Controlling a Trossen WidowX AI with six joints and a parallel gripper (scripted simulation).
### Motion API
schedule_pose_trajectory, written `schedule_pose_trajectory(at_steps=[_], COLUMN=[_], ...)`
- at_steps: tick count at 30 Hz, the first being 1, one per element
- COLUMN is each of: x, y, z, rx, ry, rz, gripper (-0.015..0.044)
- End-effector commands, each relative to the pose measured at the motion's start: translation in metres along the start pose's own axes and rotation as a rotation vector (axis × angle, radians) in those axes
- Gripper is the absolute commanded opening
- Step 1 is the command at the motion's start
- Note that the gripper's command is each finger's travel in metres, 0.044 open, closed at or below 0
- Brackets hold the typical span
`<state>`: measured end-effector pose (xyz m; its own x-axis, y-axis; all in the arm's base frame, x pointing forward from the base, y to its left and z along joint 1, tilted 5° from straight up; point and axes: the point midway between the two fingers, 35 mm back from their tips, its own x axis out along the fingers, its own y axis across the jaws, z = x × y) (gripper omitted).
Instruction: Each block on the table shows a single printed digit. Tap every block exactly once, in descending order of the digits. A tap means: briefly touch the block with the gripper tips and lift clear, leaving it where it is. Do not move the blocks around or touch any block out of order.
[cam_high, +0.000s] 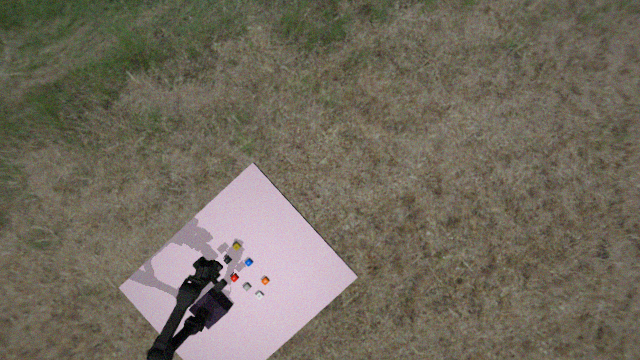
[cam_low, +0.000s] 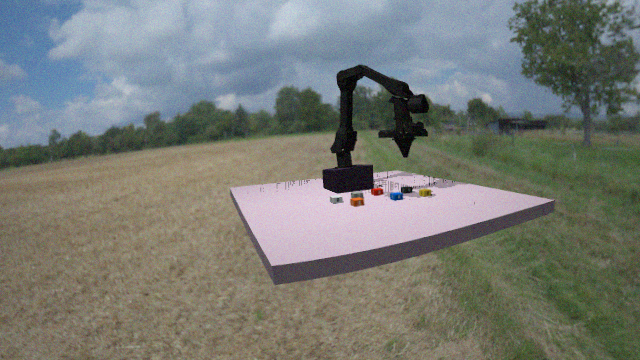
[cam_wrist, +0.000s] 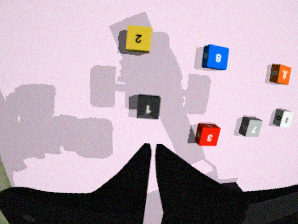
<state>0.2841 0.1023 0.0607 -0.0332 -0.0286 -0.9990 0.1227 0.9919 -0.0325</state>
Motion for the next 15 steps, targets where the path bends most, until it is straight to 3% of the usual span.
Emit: schedule_pose_trajectory(at_steps=[1,15], x=[-0.001,-0.005], y=[-0.017,-0.179], z=[0.007,0.032], rx=[0.022,0.057], ry=[0.006,-0.005], rz=[-0.005,-0.029], gripper=[0.0020,0.0020])
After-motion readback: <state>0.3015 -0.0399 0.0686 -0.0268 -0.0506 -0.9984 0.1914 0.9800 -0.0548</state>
